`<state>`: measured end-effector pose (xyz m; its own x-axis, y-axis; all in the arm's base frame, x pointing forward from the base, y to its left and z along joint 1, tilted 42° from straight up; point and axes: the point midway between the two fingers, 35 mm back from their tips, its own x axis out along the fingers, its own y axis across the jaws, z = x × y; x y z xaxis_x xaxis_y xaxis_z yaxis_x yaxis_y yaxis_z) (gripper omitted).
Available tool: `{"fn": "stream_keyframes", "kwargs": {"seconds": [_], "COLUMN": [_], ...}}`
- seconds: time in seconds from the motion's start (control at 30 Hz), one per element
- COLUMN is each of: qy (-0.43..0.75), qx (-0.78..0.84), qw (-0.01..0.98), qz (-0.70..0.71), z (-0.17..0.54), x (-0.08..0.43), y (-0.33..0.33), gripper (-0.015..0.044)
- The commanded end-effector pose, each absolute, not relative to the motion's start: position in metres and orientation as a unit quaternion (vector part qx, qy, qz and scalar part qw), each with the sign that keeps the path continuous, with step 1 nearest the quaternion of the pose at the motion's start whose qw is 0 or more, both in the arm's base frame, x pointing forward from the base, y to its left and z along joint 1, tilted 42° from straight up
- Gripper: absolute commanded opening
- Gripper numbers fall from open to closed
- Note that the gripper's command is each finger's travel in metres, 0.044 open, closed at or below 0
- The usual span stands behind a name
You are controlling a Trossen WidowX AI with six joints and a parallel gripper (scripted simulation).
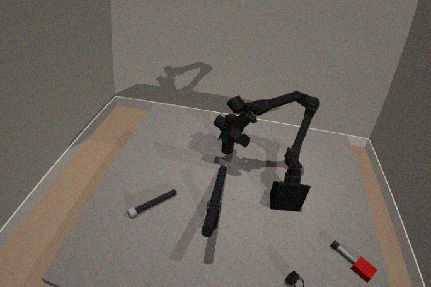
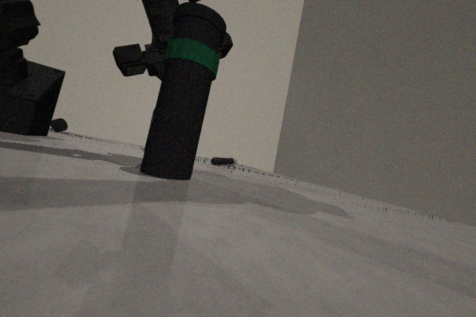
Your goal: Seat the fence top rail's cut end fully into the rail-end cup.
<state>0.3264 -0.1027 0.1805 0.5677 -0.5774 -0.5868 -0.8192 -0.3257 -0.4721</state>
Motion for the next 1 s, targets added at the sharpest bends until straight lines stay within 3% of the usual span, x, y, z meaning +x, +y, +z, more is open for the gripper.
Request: {"fn": "stream_keyframes", "kwargs": {"seconds": [0.0, 0.97], "qy": [0.433, 0.415], "qx": [-0.802, -0.813], "qw": [0.377, 0.351], "qz": [0.167, 0.208], "z": [0.180, 0.179], "x": [0.324, 0.314], "y": [-0.101, -0.102], "gripper": [0.0000, 0.0000]}}
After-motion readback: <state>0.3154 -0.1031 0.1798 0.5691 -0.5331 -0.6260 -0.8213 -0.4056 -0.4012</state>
